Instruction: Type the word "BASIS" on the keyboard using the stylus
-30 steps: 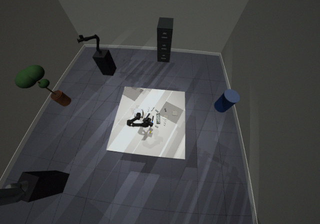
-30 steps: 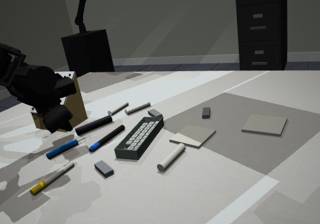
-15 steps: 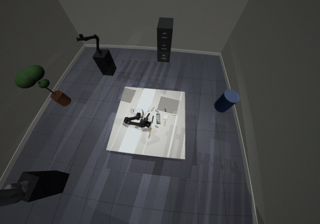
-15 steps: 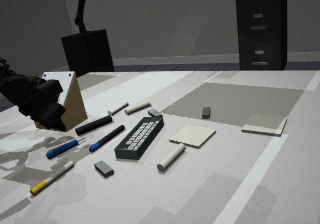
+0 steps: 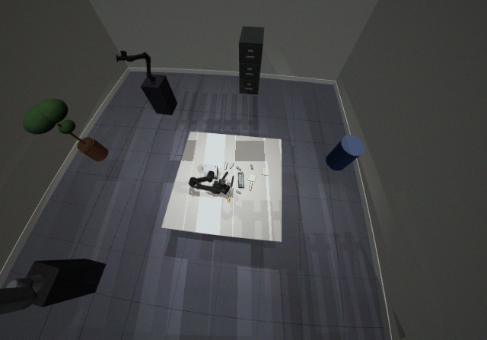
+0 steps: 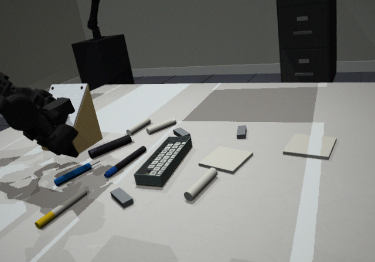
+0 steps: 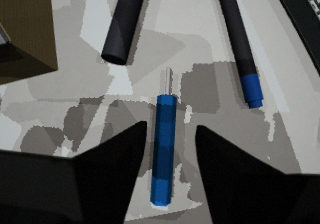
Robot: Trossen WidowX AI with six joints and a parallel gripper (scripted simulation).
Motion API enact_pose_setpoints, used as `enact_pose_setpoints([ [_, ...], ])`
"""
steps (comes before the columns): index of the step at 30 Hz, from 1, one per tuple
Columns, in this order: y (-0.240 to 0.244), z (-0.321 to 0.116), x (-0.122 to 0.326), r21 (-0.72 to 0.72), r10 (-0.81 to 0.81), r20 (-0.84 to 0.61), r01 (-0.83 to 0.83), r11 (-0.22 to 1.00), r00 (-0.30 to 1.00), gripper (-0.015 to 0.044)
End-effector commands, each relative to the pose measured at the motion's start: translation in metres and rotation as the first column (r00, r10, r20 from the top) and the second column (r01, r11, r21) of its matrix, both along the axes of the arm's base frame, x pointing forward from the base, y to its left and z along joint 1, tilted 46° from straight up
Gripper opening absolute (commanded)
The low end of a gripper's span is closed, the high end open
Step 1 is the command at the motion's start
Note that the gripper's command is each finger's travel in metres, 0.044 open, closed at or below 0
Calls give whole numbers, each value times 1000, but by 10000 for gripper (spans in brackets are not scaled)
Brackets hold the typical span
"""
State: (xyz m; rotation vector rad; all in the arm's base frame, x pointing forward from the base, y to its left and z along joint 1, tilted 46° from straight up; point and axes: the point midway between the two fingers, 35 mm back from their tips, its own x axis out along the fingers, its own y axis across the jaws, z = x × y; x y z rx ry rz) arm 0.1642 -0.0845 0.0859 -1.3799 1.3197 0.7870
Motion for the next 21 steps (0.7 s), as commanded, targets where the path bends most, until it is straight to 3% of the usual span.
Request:
enact_pose_setpoints([
  [1, -1, -5, -1, 6, 6, -7, -6, 1000, 1000, 150],
  [21, -11, -16, 0, 5, 6, -7, -6, 1000, 1000, 150],
])
